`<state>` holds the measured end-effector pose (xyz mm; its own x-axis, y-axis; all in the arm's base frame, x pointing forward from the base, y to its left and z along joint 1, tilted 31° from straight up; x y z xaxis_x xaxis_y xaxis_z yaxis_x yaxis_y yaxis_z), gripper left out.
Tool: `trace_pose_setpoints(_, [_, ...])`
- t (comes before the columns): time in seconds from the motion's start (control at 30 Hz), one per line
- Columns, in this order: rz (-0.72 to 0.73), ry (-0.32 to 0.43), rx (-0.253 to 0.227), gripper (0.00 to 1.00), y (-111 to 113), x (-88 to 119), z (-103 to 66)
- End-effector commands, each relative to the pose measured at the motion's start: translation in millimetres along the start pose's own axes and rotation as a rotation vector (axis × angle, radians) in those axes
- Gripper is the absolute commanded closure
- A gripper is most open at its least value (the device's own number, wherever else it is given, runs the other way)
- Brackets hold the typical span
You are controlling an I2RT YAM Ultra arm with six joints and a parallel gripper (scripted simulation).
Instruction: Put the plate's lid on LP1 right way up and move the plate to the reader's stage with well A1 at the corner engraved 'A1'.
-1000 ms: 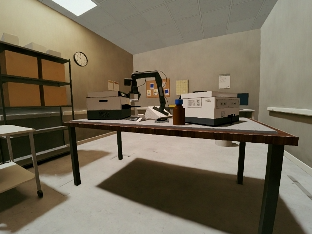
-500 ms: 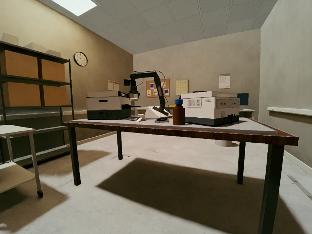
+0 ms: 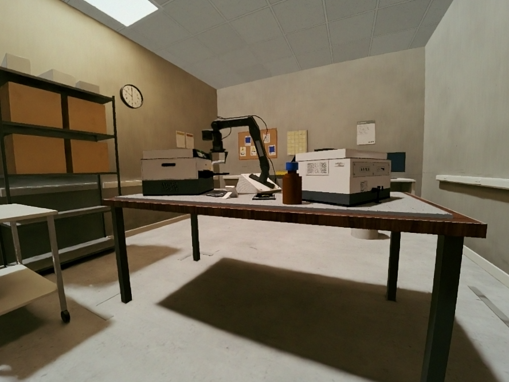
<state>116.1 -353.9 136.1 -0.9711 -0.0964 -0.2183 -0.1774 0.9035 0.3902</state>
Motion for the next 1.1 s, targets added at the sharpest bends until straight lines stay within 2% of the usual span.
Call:
trace_pose_setpoints(0.0, [0.017, -0.031, 0.02, 0.14, -4.7, 11.0, -13.2])
trace_pose_setpoints(0.03, [0.017, -0.031, 0.02, 0.14, -4.7, 11.0, -13.2])
trace_pose_setpoints(0.07, [0.017, -0.037, 0.052, 0.14, 0.5, 11.4, -24.3])
trace_pose_setpoints(0.13, [0.02, -0.038, 0.051, 0.14, -0.7, 16.8, -24.2])
trace_pose_setpoints(0.27, [0.039, -0.035, 0.013, 0.14, -8.9, 31.2, -12.8])
trace_pose_setpoints(0.43, [0.081, -0.066, -0.001, 0.14, -11.9, 46.3, -12.1])
trace_pose_setpoints(0.47, [0.074, -0.065, 0.029, 0.14, -7.5, 46.6, -21.4])
trace_pose_setpoints(0.6, [0.073, -0.053, 0.034, 0.14, -7.2, 52.4, -23.0])
trace_pose_setpoints(0.63, [0.091, -0.072, -0.004, 0.14, -13.3, 57.5, -11.4])
trace_pose_setpoints(0.77, [0.129, -0.096, -0.016, 0.14, -14.9, 70.7, -10.4])
trace_pose_setpoints(0.87, [0.124, -0.094, 0.017, 0.14, -10.4, 76.2, -20.9])
trace_pose_setpoints(0.93, [0.129, -0.08, -0.006, 0.14, -13.9, 84.5, -13.2])
trace_pose_setpoints(0.97, [0.144, -0.096, -0.02, 0.14, -16.0, 88.1, -8.9])
trace_pose_setpoints(1.07, [0.178, -0.121, -0.027, 0.14, -16.8, 97.2, -7.6])
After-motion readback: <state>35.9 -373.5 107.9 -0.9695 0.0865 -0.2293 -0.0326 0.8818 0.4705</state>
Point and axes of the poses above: the point where the finger pads meet when closed, its own z axis out along the fingers, its own y axis across the jaws, x = y × z, the point moved 10 cm from there along -z, back along the fingers, and after that the axes turned 14 degrees about z, right-handed, at the moved point
